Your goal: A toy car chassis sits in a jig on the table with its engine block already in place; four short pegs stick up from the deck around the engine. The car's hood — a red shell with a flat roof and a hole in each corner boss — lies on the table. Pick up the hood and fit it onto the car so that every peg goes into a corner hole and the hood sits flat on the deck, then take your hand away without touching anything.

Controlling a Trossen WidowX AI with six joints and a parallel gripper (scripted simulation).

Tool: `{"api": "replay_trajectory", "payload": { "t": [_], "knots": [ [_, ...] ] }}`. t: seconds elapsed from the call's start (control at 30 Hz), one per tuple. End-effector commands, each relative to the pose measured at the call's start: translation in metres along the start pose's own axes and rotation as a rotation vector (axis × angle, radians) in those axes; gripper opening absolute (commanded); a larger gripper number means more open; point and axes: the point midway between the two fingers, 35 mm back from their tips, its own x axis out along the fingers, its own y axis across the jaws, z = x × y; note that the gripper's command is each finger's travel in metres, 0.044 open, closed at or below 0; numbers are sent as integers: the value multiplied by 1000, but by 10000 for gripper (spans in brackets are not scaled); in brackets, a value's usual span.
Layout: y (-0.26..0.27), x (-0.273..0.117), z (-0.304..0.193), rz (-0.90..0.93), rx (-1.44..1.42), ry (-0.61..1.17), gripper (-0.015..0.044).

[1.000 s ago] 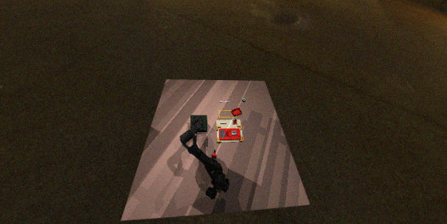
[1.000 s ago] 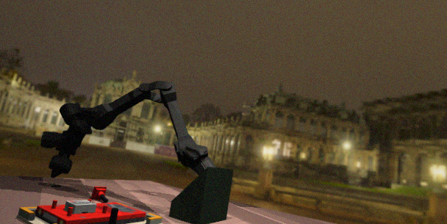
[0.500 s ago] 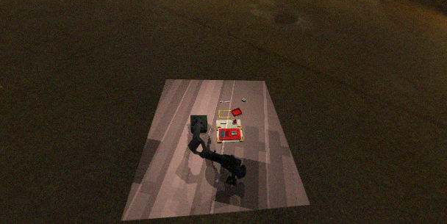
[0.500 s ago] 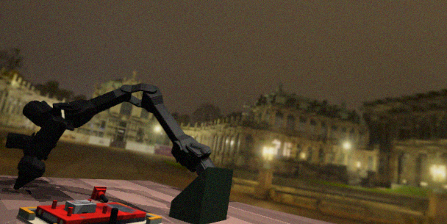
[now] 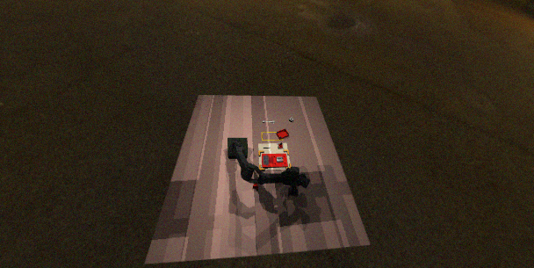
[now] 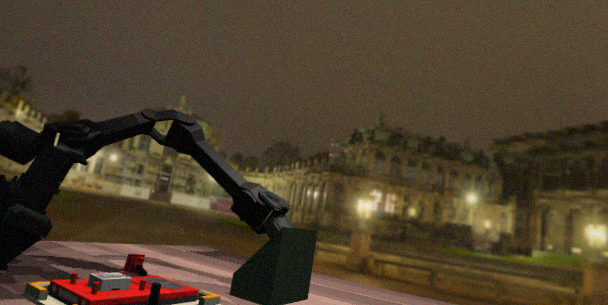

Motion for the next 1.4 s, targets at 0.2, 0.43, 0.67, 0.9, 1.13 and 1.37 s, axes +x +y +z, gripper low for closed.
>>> {"api": "replay_trajectory", "payload": {
  "t": [0.2, 0.43, 0.67, 0.9, 1.13, 1.37],
  "knots": [
    [115, -16, 17, 147, -123, 46, 440],
    [201, -37, 9, 215, -237, 105, 440],
    [281, -65, -15, 241, -361, 167, 440],
    [350, -96, -53, 220, -494, 224, 440],
    [410, -127, -101, 150, -628, 264, 440],
    [411, -126, -103, 148, -631, 265, 440]
  ]
}}
